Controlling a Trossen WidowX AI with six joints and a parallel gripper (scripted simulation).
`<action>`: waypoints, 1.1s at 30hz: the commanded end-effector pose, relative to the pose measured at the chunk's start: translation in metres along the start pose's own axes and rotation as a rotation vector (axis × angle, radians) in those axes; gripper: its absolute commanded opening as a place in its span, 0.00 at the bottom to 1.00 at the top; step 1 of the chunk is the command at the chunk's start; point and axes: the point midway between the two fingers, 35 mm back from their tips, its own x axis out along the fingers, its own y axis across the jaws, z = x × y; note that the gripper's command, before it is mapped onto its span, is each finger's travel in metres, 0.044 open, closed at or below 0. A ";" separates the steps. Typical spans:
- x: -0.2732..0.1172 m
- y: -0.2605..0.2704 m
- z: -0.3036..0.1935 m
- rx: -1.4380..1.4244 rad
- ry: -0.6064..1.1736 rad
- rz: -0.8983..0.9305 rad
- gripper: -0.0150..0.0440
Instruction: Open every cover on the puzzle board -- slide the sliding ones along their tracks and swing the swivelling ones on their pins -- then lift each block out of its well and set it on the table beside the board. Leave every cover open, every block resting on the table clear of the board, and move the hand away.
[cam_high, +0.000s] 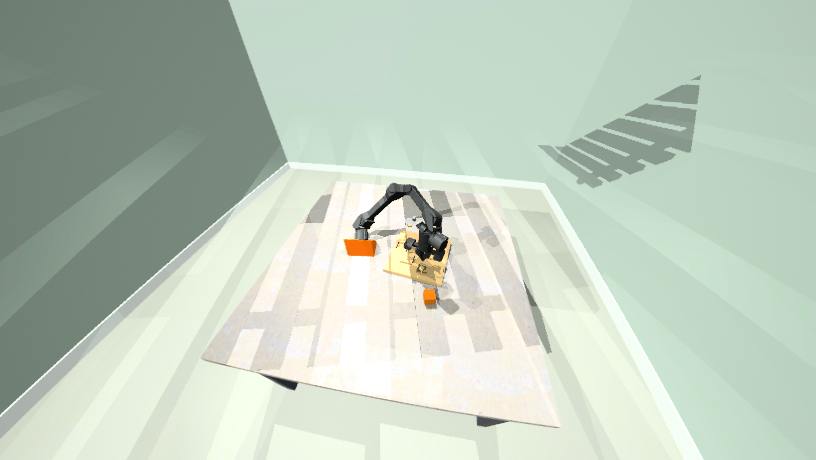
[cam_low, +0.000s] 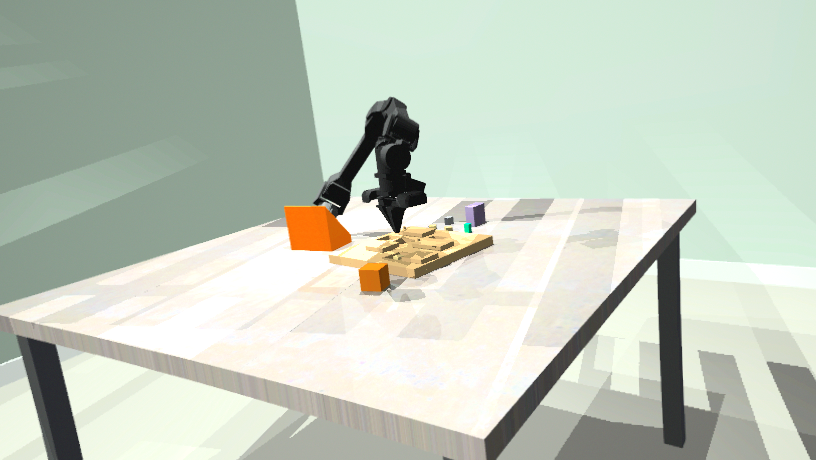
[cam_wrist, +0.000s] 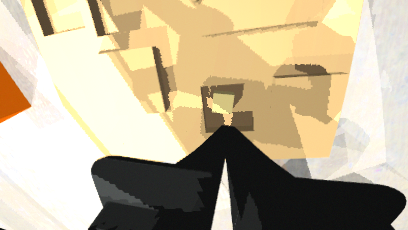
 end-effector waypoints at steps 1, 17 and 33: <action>0.014 0.001 0.000 0.003 -0.003 0.006 0.25; 0.049 0.002 -0.001 0.003 -0.005 0.006 0.25; 0.058 -0.002 -0.004 0.003 -0.005 0.006 0.25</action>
